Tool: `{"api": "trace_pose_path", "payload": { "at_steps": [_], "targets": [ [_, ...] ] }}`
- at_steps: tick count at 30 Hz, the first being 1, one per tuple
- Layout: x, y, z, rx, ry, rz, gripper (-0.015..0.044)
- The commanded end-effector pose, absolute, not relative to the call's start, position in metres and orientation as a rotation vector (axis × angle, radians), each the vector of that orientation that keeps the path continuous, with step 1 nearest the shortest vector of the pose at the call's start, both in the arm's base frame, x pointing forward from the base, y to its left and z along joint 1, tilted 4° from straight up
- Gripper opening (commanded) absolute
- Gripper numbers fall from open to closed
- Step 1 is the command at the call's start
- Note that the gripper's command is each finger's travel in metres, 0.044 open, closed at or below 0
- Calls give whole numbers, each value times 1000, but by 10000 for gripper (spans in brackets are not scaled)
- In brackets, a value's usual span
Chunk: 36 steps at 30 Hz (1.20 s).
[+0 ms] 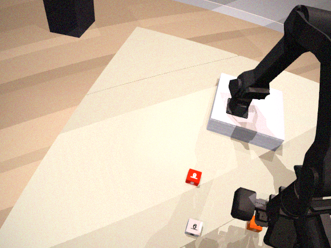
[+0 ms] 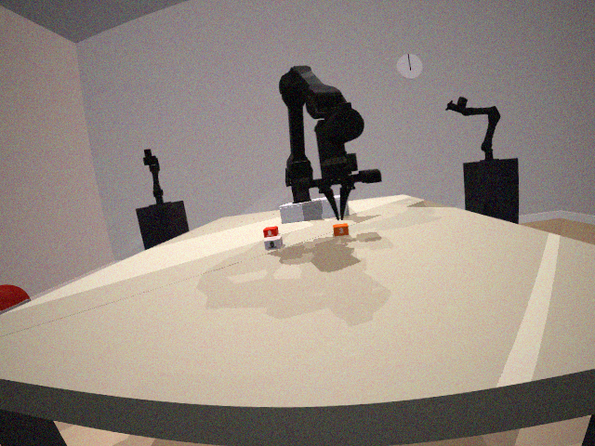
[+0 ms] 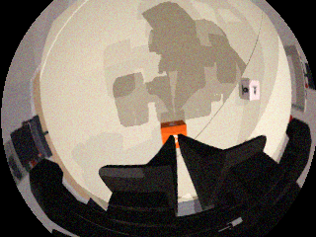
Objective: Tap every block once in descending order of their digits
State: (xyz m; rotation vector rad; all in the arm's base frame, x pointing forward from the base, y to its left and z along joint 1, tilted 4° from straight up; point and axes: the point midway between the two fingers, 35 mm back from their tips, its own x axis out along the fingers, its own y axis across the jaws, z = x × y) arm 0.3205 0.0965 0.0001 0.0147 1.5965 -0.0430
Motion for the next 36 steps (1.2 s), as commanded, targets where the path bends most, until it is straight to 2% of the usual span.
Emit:
{"api": "trace_pose_path", "payload": {
  "at_steps": [1,13,16,21,30,35,36],
  "targets": [
    [320,97,-8,17,1600,-45,20],
    [319,96,-18,17,1600,-45,20],
    [320,97,8,16,1600,-45,20],
    [320,97,12,17,1600,-45,20],
    [262,189,88,22,1605,-39,256],
    [255,194,94,23,1606,-39,387],
    [255,194,94,23,1606,-39,387]
  ]
}}
